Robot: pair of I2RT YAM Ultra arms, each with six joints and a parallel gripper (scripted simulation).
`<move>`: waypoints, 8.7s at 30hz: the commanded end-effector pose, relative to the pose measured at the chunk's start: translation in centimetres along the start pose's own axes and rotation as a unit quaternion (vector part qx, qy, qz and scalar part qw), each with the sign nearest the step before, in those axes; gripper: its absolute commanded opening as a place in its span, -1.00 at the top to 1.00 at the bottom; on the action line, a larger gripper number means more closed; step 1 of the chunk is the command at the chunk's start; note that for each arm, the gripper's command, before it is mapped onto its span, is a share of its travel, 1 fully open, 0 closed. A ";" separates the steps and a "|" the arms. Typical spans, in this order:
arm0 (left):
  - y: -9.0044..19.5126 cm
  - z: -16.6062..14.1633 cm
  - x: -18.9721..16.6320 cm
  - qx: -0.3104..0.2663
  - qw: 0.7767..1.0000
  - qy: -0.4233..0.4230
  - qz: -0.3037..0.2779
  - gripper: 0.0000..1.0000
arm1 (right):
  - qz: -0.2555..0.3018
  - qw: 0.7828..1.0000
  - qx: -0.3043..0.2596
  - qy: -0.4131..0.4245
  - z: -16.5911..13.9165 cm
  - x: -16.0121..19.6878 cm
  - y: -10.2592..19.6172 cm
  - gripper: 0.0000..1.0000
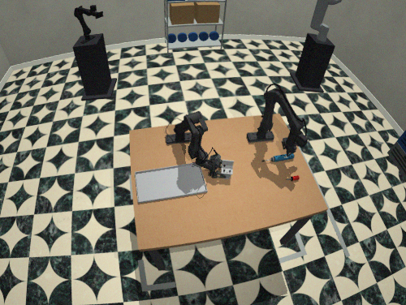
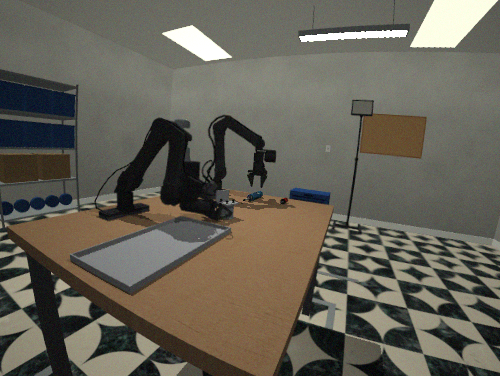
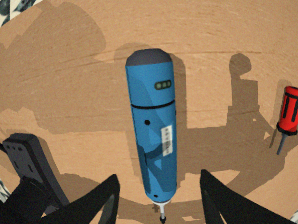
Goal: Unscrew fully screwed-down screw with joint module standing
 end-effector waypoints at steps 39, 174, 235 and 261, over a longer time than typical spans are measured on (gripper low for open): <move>0.2 0.0 0.0 0.000 1.000 -0.001 0.000 -0.30 | 0.008 1.000 0.003 0.000 -0.3 0.0 -0.8 -0.72; 0.2 0.0 0.0 0.000 1.000 -0.001 0.000 -0.30 | -0.001 1.000 -0.009 0.015 12.8 0.0 9.2 -0.72; 0.2 0.0 0.0 0.000 1.000 -0.001 0.000 -0.30 | -0.087 0.972 0.134 -0.172 13.9 -6.2 -1.1 -0.72; 0.2 0.0 0.0 0.000 1.000 -0.001 0.000 -0.30 | -0.163 0.930 0.217 -0.246 13.2 -7.8 -7.1 -0.72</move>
Point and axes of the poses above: on each arm, the point where the finger pads meet when closed, its own y axis back along the fingers, its own x axis across the jaws, z = x × y, the point moved 1 cm from there along y, back along the fingers, and after that the axes turned 2 degrees about -y, right-handed, at the moved point
